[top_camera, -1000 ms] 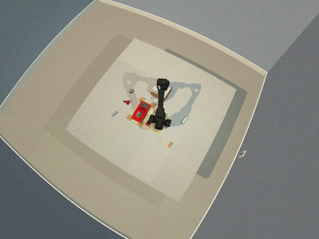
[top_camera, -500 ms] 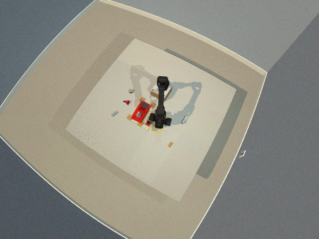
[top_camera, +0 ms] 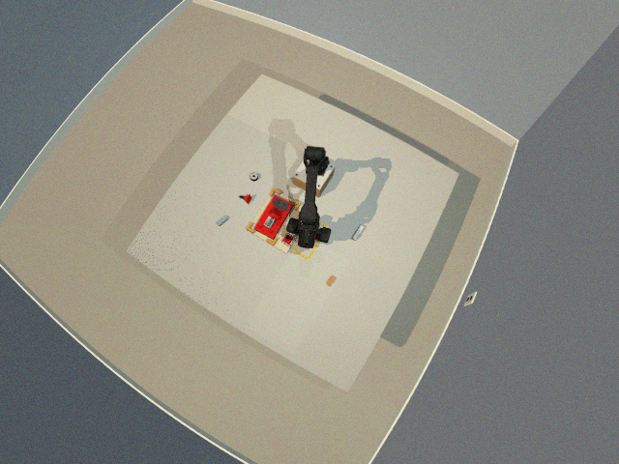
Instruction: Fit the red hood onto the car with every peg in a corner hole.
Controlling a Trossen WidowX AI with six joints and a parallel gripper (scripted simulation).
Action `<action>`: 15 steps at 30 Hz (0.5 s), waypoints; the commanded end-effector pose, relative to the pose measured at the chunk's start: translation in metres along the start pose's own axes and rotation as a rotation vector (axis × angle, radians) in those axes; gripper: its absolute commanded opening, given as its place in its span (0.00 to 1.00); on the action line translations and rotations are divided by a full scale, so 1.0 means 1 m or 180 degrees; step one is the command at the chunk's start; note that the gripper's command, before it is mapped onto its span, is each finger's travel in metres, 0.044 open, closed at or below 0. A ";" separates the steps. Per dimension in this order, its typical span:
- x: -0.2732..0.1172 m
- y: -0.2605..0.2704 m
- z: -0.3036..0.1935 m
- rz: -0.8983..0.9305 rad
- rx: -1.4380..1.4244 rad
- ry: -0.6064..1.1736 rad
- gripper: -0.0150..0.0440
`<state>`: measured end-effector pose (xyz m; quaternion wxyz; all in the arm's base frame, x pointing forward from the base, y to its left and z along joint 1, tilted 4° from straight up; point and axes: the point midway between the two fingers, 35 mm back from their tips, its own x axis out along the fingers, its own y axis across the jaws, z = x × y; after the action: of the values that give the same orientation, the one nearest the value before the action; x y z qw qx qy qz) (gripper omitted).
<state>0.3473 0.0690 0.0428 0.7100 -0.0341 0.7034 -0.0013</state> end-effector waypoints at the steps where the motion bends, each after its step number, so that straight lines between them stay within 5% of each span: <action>1: -0.001 -0.011 0.000 0.0032 0.0023 -0.0011 0.25; 15: -0.002 -0.063 0.001 0.0030 0.0204 -0.0029 0.25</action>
<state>0.3507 0.0153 0.0469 0.7116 -0.0118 0.7023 -0.0188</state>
